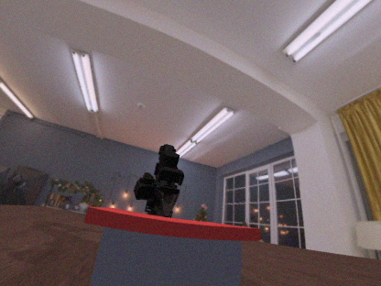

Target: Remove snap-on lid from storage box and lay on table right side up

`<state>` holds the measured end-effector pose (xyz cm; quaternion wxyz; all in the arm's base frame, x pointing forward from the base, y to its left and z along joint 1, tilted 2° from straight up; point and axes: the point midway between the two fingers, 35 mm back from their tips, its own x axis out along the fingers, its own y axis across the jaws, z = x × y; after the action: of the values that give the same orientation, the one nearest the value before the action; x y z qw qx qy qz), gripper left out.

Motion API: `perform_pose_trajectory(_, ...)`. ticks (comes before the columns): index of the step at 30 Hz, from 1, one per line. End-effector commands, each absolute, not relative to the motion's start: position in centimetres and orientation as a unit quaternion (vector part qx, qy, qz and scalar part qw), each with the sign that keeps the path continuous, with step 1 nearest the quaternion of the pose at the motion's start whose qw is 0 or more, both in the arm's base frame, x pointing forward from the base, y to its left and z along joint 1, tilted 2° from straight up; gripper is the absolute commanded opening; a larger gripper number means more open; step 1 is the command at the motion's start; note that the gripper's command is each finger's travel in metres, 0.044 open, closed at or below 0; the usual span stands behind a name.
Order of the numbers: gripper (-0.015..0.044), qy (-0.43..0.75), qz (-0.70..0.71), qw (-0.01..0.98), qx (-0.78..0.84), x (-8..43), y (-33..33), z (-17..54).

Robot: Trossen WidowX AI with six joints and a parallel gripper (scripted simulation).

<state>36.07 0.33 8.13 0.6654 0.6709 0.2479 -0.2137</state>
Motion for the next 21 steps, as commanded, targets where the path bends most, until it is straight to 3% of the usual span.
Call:
perform_pose_trajectory(1, 0.0109, 0.246, -0.216, 0.664, 0.672, 36.12, 0.28, 8.11)
perform_pose_trajectory(5, 0.0004, 0.246, -0.216, 0.664, 0.672, 36.12, 0.28, 8.11)
perform_pose_trajectory(21, 0.0000, 0.248, -0.214, 0.665, 0.671, 36.05, 0.32, 8.44)
